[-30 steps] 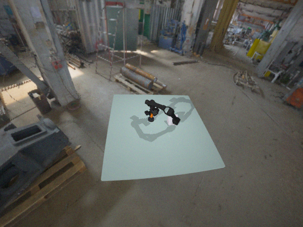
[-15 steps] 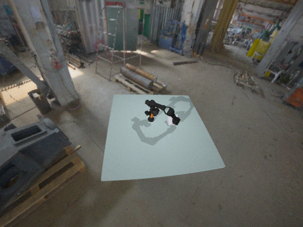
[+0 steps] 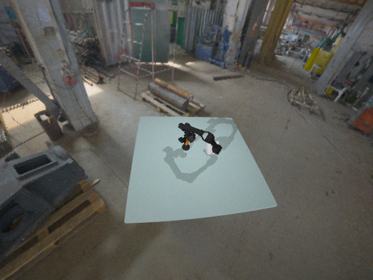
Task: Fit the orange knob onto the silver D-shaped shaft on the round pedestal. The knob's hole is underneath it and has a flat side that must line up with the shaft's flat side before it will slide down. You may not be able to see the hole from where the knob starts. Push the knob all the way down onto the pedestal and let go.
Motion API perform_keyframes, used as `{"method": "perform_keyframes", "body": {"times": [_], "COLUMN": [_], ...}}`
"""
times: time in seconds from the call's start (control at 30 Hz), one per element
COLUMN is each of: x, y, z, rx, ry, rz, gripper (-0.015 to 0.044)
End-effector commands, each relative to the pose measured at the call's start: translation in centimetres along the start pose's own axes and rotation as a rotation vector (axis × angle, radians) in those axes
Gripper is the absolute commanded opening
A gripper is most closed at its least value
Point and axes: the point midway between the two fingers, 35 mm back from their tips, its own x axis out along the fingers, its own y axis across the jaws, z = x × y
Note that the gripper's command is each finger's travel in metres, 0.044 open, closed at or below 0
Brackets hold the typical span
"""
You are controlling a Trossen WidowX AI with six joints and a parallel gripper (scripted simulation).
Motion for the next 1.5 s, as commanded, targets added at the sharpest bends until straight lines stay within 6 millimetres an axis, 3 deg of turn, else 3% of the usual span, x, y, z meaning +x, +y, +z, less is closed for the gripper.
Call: {"method": "perform_keyframes", "body": {"times": [0.0, 1.47], "x": [-0.41, 0.18], "y": [-0.09, -0.11], "z": [-0.29, -0.08], "rx": [-0.045, -0.045], "ry": [0.009, 0.009], "rz": [-0.004, -0.005], "gripper": [0.0, 0.0]}}
